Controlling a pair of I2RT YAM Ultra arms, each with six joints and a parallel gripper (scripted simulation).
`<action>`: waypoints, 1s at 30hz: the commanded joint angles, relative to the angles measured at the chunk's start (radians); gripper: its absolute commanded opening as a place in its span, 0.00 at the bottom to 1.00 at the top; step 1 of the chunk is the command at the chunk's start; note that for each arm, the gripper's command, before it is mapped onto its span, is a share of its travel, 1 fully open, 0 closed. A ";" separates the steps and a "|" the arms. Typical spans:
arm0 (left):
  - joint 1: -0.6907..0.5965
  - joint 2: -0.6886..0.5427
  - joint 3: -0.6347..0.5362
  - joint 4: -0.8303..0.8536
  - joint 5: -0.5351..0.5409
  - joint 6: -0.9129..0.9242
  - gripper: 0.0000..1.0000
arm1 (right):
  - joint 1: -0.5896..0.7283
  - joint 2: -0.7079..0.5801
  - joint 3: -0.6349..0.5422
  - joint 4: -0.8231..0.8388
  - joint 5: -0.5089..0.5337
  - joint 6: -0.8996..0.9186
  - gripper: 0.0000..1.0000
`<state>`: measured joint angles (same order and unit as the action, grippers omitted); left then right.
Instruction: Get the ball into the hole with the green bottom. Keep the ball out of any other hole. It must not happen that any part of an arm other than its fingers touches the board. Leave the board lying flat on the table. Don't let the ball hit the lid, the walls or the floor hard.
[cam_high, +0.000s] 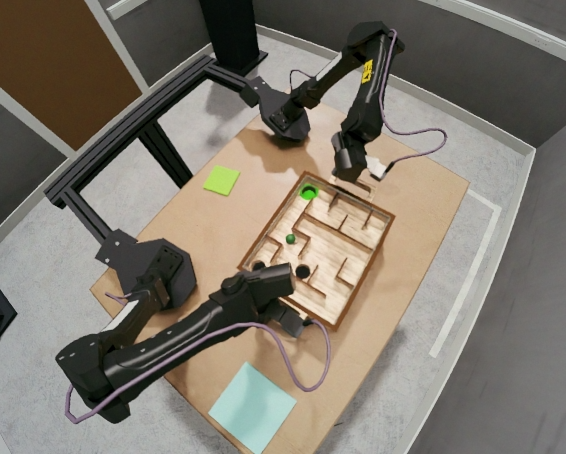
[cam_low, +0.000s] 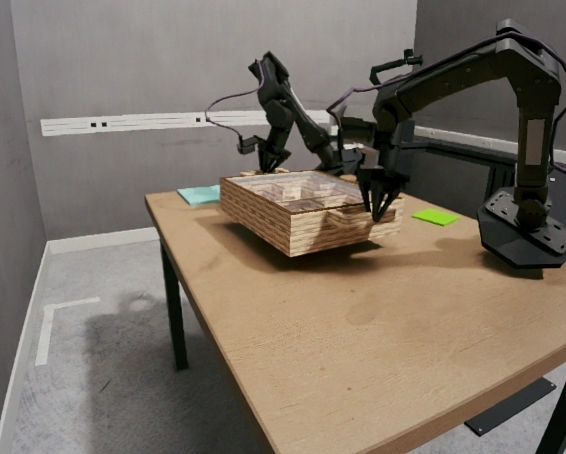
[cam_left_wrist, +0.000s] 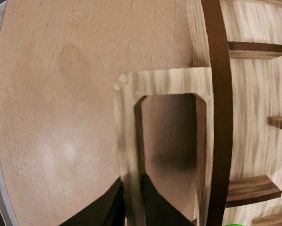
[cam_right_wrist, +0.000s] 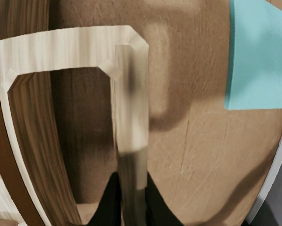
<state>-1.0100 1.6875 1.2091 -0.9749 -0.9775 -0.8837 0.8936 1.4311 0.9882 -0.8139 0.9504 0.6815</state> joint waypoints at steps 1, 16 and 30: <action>-0.079 -0.035 0.020 0.209 0.046 0.066 0.00 | 0.094 0.006 0.071 0.123 -0.054 -0.026 0.00; -0.042 0.004 0.086 0.122 0.112 0.065 0.00 | 0.078 0.047 0.152 0.036 -0.118 -0.017 0.00; -0.106 0.052 0.154 0.043 -0.002 -0.045 0.00 | 0.038 -0.040 0.004 0.214 -0.122 -0.091 0.00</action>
<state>-1.0157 1.7390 1.3102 -1.1061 -0.9707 -0.9390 0.8577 1.4254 0.9920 -0.7975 0.8986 0.6476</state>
